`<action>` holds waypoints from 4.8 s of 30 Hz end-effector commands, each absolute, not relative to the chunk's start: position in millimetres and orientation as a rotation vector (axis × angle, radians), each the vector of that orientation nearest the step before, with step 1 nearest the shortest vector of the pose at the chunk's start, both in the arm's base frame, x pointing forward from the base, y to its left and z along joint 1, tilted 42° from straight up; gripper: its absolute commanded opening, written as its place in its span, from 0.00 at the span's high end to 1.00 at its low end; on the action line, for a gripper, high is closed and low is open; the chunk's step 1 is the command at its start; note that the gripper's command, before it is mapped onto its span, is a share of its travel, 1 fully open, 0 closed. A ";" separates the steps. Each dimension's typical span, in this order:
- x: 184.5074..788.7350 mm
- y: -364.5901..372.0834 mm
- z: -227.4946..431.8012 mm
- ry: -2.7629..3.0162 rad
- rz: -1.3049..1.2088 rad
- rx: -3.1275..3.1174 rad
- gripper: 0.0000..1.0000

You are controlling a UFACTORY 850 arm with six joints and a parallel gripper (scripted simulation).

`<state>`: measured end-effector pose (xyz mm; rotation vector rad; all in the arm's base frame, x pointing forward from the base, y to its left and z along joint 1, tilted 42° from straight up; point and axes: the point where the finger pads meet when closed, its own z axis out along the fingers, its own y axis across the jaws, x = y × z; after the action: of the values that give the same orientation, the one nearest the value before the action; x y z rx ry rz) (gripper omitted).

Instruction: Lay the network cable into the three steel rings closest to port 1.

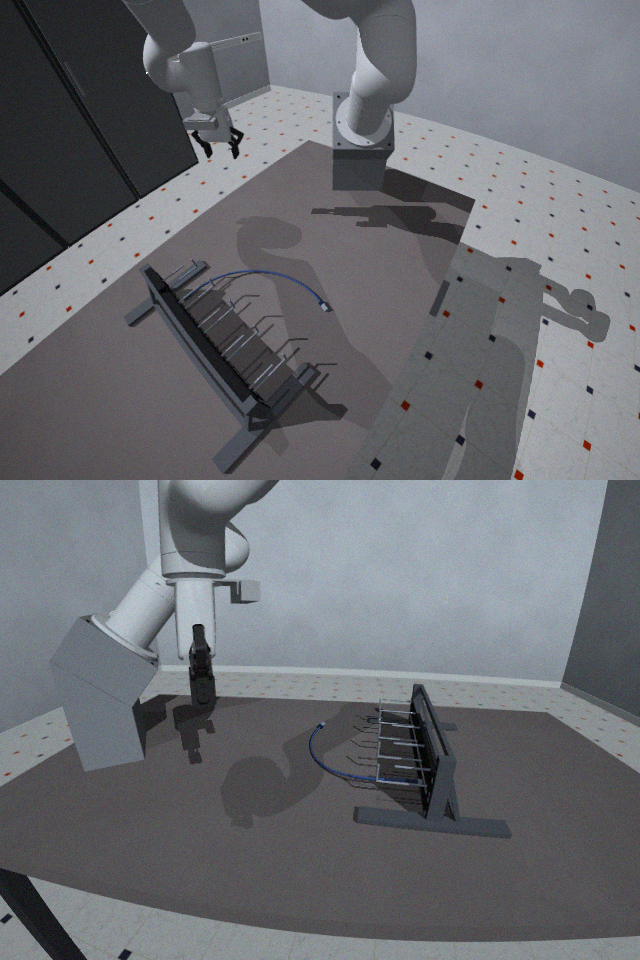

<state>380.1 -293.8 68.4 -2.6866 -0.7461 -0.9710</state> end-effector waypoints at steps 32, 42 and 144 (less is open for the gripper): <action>488.8 -74.4 155.0 -1.630 -1.084 -2.477 0.00; 490.0 -7.4 175.6 -1.853 -1.117 -2.358 0.00; 471.4 89.3 199.0 -2.223 -1.168 -2.099 0.65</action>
<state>469.6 88.3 200.7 -2.0982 -2.2230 -1.1663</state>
